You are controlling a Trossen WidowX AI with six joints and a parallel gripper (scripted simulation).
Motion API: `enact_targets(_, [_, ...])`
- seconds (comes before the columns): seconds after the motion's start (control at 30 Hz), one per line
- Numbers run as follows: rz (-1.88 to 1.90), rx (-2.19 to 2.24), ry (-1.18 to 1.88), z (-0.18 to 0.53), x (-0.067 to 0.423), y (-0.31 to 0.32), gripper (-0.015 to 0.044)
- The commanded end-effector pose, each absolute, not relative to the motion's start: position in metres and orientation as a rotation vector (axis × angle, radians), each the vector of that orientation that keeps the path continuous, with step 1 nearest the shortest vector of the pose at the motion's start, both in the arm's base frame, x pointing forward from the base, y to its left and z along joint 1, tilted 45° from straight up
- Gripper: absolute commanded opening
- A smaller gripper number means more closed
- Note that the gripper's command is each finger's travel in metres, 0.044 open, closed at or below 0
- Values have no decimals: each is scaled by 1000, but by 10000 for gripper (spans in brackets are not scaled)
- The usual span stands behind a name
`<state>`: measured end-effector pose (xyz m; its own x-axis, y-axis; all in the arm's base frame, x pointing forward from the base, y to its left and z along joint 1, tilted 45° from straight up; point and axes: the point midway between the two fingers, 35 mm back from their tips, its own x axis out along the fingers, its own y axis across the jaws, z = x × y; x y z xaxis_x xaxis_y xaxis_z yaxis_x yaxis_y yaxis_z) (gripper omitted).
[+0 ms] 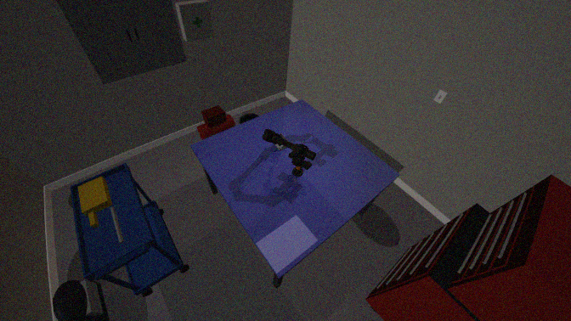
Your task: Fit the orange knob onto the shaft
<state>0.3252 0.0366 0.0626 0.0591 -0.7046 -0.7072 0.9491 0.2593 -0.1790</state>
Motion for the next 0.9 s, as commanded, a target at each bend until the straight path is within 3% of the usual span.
enact_targets(0.0, [-1301, 382, 794, 63, 324, 35, 0])
enact_targets(0.87, [-1388, 549, 659, 63, 327, 39, 0])
